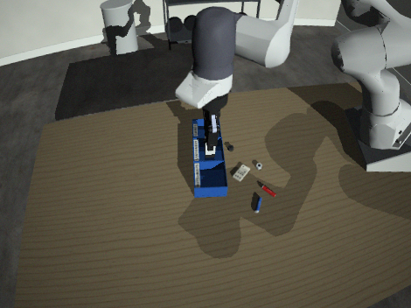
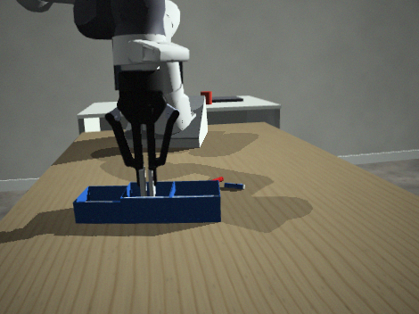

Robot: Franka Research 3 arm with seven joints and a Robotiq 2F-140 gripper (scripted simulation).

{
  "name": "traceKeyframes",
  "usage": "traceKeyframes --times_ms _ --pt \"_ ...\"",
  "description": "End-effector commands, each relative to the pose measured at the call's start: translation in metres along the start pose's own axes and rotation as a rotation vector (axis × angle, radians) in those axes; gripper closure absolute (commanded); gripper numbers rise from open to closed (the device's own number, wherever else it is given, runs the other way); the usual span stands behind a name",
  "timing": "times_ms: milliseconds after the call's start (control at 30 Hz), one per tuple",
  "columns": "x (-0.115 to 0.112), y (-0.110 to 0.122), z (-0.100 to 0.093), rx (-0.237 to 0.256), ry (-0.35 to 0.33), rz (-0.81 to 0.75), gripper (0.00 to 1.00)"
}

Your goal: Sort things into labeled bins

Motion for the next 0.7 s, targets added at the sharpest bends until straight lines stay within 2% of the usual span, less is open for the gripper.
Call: traceKeyframes --times_ms 0,667 --pt "0.001 0.001 -0.005 0.0 0.001 0.004 0.95" --pt "0.001 0.001 -0.031 0.0 0.001 0.004 0.95"
Point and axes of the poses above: the point where the finger pads meet when closed, its own z axis out along the fingers, its own y axis across the jaws, x = y × z, the point moved 6 cm from there along -z, back along the fingers, and after that the axes turned 8 degrees about -z, right-handed, at the moved point
